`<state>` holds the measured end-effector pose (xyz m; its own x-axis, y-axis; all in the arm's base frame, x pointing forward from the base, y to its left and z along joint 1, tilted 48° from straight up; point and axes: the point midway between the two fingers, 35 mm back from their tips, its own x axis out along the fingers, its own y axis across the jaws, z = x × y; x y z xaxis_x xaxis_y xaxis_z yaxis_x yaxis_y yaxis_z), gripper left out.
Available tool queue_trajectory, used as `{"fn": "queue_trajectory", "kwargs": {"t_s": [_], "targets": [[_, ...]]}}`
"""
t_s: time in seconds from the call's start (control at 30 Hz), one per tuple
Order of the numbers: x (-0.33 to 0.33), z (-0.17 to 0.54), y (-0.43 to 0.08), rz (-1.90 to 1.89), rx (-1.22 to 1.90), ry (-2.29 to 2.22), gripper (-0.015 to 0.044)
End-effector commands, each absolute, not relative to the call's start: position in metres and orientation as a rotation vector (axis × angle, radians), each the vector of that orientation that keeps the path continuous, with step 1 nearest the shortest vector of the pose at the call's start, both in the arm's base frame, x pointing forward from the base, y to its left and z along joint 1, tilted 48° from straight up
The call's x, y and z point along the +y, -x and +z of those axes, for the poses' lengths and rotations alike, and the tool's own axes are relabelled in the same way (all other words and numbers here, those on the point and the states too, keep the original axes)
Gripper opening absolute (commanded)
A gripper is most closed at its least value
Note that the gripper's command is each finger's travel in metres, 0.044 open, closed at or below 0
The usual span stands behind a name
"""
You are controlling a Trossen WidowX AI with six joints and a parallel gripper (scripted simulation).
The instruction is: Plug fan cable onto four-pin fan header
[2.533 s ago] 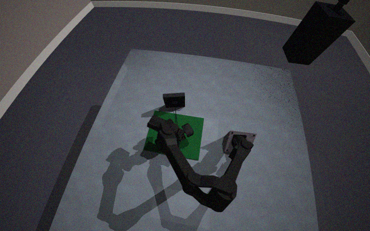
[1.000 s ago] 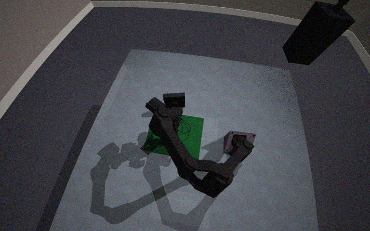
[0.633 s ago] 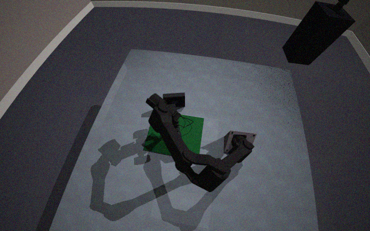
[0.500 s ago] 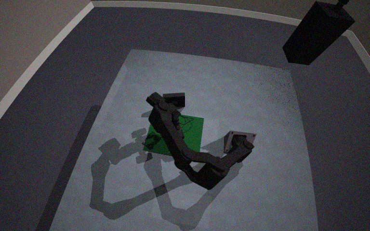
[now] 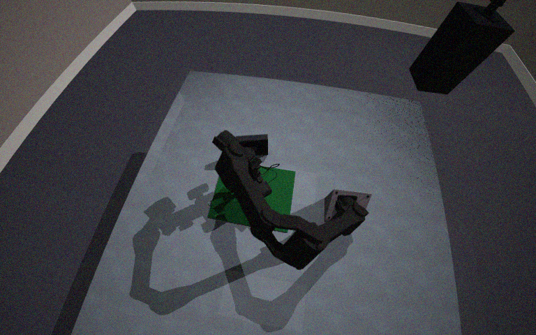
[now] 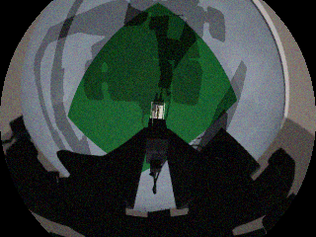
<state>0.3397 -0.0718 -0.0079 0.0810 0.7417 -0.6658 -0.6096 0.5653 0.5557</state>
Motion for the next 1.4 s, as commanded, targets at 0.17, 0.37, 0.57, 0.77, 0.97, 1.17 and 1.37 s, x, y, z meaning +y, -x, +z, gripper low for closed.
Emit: {"fn": "queue_trajectory", "kwargs": {"t_s": [0.17,0.37,0.57,0.77,0.97,1.17,1.37], "targets": [[-0.074,-0.006,-0.344,1.022,1.086,-0.127,0.0],[-0.074,-0.005,-0.346,1.022,1.086,-0.128,0.0],[-0.074,-0.005,-0.346,1.022,1.086,-0.128,0.0],[-0.057,-0.019,-0.348,1.02,1.088,-0.131,0.0],[-0.057,-0.019,-0.348,1.02,1.088,-0.131,0.0],[-0.056,-0.019,-0.346,1.016,1.092,-0.138,0.0],[-0.056,-0.019,-0.345,1.015,1.093,-0.139,0.0]]}}
